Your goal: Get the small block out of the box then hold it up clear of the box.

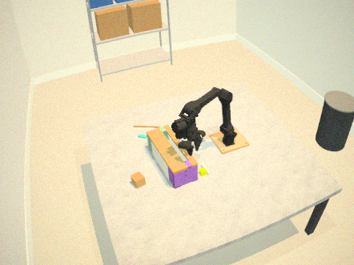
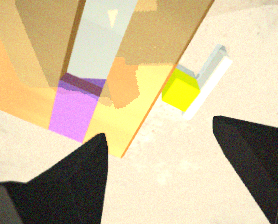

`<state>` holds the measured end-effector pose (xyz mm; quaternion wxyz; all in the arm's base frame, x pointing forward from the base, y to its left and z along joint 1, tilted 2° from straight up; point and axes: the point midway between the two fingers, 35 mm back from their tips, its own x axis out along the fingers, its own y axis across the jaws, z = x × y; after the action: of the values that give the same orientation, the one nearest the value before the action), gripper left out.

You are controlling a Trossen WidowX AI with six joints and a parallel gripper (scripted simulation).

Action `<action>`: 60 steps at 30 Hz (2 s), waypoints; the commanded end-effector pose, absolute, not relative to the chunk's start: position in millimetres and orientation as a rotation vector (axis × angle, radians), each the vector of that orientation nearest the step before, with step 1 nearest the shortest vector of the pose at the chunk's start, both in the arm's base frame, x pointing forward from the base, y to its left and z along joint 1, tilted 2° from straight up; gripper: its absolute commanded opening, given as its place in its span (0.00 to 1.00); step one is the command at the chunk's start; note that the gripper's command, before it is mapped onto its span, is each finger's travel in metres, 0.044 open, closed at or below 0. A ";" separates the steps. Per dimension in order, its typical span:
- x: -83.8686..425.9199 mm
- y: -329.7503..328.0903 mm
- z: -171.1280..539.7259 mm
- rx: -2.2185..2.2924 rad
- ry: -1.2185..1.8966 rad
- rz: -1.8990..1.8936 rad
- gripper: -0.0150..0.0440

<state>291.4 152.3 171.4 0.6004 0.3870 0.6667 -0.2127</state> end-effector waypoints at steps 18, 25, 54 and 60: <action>270.3 170.6 170.7 -0.662 1.234 0.710 0.74; 267.1 173.6 171.5 -0.971 1.103 0.906 0.74; 253.7 185.3 176.9 -2.233 0.301 1.561 0.74; 251.0 187.7 178.3 -2.476 0.077 1.664 0.74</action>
<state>262.2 185.8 179.7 0.4152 -0.6908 0.2593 0.5322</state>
